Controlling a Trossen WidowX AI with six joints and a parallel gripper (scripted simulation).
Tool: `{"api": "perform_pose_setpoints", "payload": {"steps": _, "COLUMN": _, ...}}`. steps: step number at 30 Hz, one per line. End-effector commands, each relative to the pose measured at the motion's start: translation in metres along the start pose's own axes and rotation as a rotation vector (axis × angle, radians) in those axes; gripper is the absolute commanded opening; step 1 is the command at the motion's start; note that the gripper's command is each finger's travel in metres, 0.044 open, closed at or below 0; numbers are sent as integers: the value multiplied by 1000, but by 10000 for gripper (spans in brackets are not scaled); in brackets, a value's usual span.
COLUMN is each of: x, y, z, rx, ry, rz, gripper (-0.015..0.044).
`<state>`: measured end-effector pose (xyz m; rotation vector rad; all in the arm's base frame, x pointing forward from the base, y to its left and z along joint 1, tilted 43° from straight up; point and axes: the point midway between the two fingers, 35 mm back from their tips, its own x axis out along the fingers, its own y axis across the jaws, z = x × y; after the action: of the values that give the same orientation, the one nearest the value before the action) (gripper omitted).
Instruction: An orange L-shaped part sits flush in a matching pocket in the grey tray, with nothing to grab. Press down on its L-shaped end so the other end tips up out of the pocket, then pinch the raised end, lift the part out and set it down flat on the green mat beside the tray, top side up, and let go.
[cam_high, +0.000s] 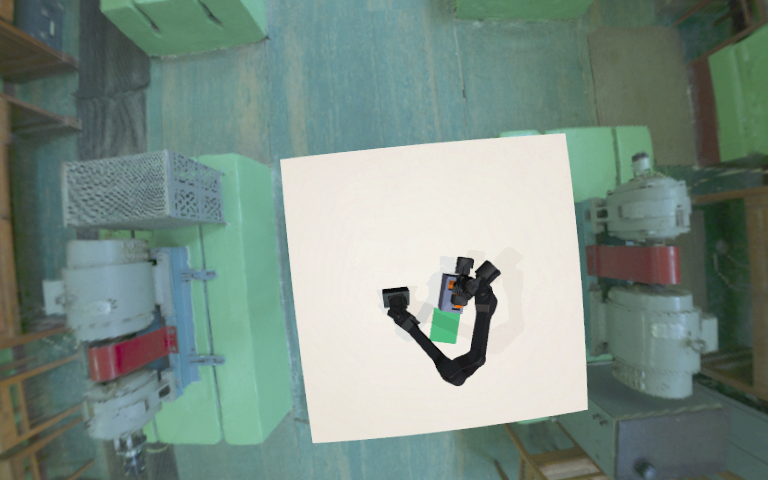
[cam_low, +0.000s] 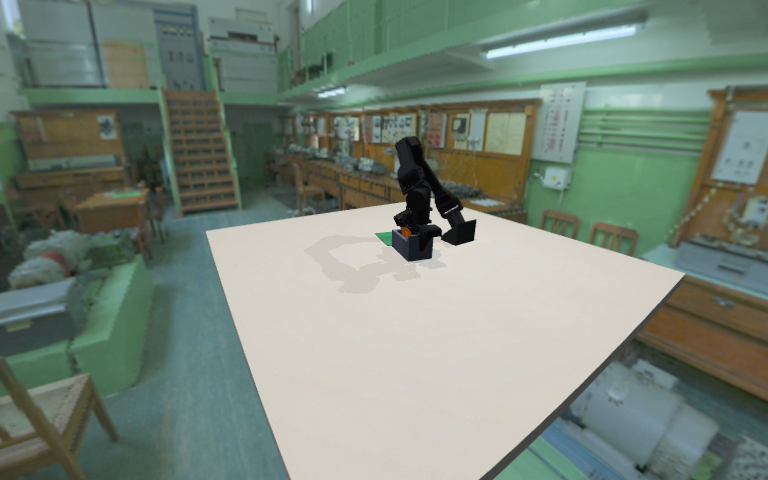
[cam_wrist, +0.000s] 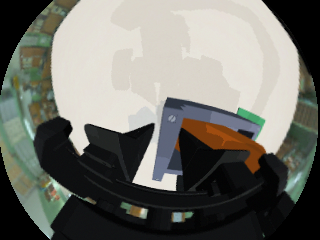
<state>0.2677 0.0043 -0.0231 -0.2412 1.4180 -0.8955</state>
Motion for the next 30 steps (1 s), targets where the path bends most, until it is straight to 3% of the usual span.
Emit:
{"api": "perform_pose_setpoints", "payload": {"steps": 1, "x": 0, "y": 0, "z": 0, "rx": 1, "ry": 1, "rz": 0, "gripper": 180}}
{"api": "perform_pose_setpoints", "payload": {"steps": 14, "x": -14, "y": 10, "z": 0, "rx": -4, "ry": 3, "rz": -7, "gripper": 180}}
{"api": "perform_pose_setpoints", "payload": {"steps": 23, "x": -106, "y": 0, "z": 0, "rx": -6, "ry": 5, "rz": -6, "gripper": 180}}
{"api": "perform_pose_setpoints", "payload": {"steps": 30, "x": -106, "y": 3, "z": 1, "rx": -11, "ry": -12, "rz": 6, "gripper": 180}}
